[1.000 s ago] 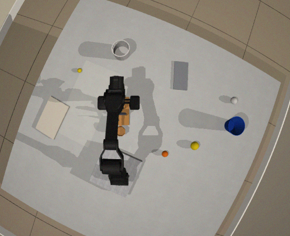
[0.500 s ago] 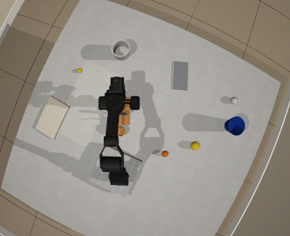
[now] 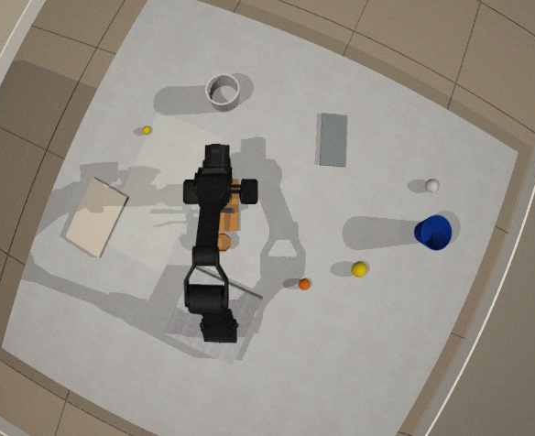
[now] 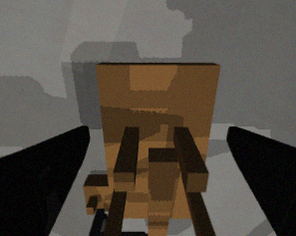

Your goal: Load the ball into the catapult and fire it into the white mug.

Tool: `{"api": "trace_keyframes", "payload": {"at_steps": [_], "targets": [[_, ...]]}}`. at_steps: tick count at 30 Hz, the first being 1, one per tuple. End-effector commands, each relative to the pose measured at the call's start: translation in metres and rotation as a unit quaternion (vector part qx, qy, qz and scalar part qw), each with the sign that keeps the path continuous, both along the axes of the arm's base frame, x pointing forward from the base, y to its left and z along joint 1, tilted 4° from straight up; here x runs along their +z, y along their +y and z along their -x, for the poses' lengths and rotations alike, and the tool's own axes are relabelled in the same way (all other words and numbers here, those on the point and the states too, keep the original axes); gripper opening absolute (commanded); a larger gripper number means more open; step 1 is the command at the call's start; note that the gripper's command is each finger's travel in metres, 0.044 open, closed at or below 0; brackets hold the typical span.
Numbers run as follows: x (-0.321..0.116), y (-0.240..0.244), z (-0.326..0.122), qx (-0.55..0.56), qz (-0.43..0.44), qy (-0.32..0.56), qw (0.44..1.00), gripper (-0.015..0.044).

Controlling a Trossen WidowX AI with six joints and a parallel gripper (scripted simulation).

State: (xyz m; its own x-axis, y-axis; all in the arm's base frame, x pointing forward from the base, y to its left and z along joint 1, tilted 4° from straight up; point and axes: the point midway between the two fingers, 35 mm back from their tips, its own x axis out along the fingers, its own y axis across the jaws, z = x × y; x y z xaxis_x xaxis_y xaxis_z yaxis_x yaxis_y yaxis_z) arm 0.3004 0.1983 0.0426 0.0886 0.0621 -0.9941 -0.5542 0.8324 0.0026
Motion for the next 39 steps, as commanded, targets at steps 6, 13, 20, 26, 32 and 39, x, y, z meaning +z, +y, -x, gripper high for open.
{"api": "trace_keyframes", "payload": {"at_steps": [6,13,20,26,32,39], "targets": [[-0.001,0.0,0.0,0.0,0.001,0.001,1.0,0.0335],[-0.001,0.0,0.0,0.0,0.001,0.001,1.0,0.0151],[0.002,0.0,0.0,0.0,0.001,0.001,1.0,0.0085],[0.048,-0.003,0.004,0.0,0.0,0.002,1.0,0.0],[0.043,-0.002,0.003,-0.001,0.001,0.003,1.0,0.0],[0.032,-0.001,0.001,-0.001,0.001,0.003,1.0,0.0]]}}
